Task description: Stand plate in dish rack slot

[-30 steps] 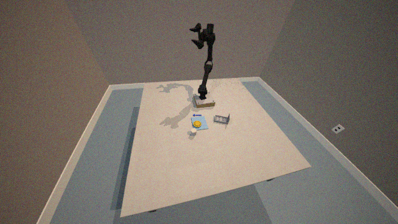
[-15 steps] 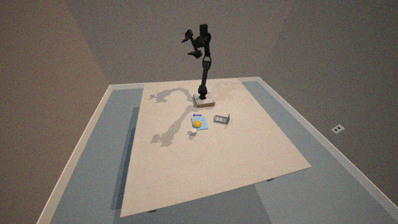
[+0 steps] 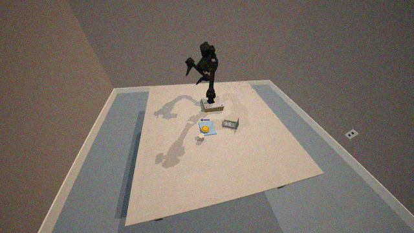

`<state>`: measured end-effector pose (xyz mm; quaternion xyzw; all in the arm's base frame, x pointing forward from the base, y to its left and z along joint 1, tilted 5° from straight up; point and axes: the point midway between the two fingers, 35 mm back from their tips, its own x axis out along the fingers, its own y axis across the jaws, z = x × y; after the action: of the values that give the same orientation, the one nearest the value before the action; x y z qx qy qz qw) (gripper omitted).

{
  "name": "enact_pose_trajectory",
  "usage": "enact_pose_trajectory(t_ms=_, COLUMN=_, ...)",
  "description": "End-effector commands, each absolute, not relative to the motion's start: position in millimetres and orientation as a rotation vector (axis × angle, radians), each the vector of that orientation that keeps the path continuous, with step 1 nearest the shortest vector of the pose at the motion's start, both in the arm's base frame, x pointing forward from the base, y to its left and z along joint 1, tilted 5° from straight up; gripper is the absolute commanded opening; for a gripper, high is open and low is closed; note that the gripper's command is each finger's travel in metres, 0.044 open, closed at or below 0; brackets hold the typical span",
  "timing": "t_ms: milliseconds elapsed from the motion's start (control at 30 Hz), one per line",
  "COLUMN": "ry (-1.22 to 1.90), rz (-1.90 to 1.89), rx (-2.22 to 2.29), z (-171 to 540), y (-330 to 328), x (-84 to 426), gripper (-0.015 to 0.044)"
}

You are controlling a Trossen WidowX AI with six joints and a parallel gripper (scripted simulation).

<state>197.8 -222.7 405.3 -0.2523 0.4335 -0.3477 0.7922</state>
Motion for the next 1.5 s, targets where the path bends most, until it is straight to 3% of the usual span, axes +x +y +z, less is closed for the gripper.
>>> enact_pose_trajectory(t_ms=0, ry=1.029, rz=-0.639, rx=-0.455, z=351.2, y=-233.1, x=233.7, gripper=0.0400)
enact_pose_trajectory(t_ms=433, ry=1.309, rz=-0.383, rx=-0.191, z=193.6, y=-227.6, x=292.5, gripper=0.0400)
enact_pose_trajectory(t_ms=833, ry=1.593, rz=-0.204, rx=0.079, z=55.7, y=-185.1, x=291.3, gripper=0.0400)
enact_pose_trajectory(t_ms=1467, ry=1.610, rz=-0.196, rx=0.095, z=31.6, y=-187.4, x=292.1, gripper=0.0400)
